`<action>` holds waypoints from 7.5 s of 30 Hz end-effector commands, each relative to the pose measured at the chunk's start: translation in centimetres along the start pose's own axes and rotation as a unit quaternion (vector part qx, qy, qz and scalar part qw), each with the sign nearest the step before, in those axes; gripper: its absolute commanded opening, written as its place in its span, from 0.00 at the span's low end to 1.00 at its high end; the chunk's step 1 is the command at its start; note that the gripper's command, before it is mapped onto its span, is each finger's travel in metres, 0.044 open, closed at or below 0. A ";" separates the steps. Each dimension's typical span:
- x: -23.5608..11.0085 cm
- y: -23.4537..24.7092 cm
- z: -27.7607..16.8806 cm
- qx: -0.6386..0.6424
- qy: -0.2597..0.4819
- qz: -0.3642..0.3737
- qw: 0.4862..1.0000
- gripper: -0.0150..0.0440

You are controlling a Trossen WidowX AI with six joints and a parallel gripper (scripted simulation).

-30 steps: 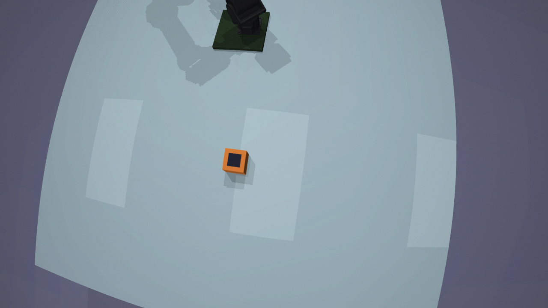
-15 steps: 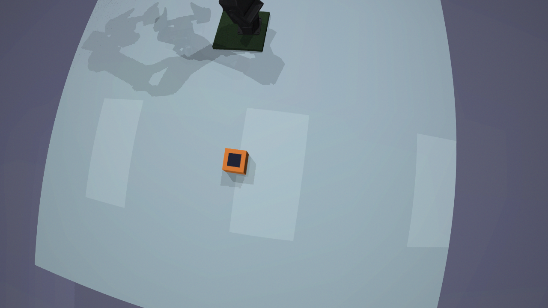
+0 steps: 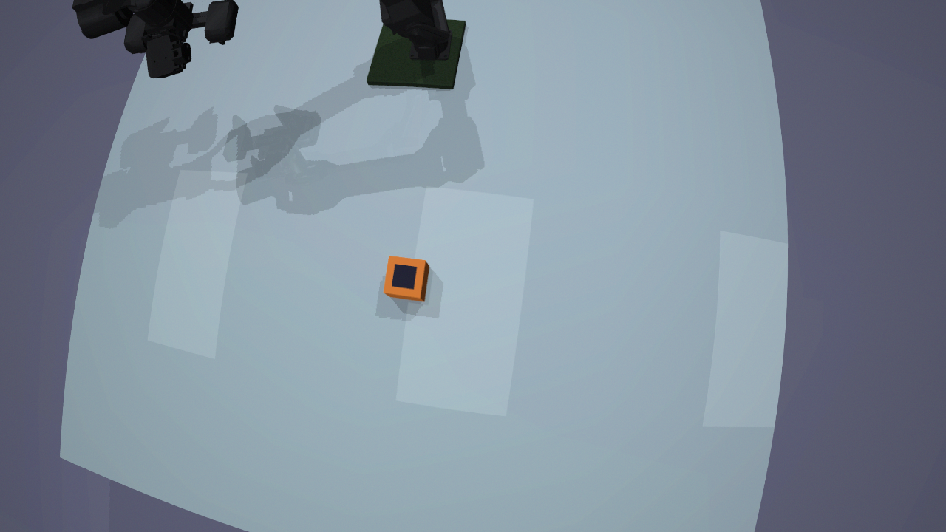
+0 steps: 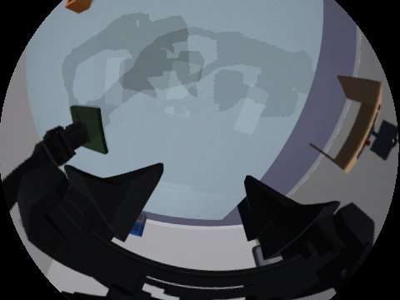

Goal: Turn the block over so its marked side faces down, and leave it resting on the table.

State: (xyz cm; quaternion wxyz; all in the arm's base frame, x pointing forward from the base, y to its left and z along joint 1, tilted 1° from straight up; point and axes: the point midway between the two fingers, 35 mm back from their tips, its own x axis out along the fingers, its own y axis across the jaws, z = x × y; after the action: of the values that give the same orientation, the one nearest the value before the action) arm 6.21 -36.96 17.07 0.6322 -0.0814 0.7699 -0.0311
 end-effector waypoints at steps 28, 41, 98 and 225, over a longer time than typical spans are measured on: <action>-10.2 34.3 35.0 0.065 -0.113 0.089 0.987 1.00; -6.9 35.2 35.7 0.065 -0.113 0.090 0.987 1.00; -1.9 36.0 37.1 0.065 -0.113 0.090 0.987 0.50; -1.2 36.2 36.6 0.102 -0.597 0.045 0.794 1.00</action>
State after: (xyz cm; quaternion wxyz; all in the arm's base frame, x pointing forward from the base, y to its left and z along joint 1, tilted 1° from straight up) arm 39.13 0.94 5.51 0.9715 0.0191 0.2347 -0.0261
